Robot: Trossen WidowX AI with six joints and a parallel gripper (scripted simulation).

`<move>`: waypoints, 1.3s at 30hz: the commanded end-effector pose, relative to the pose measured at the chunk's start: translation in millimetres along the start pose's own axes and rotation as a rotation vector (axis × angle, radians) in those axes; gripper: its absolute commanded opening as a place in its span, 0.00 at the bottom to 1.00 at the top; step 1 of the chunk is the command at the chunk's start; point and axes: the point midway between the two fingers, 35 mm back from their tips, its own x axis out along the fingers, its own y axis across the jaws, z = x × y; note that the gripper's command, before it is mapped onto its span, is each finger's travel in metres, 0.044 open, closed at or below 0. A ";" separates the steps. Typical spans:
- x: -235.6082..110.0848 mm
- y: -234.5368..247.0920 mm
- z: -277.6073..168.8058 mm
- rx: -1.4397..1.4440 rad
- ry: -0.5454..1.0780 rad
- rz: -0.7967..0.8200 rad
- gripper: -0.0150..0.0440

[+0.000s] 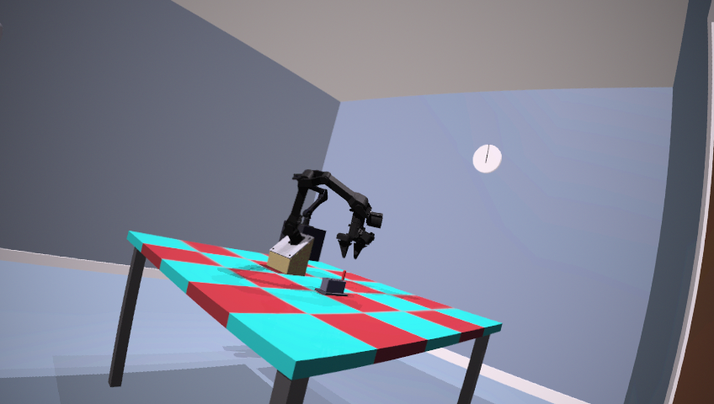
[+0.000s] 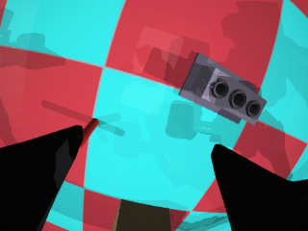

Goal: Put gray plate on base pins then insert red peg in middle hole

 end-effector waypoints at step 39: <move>36.5 82.3 -61.9 1.268 0.009 -0.020 1.00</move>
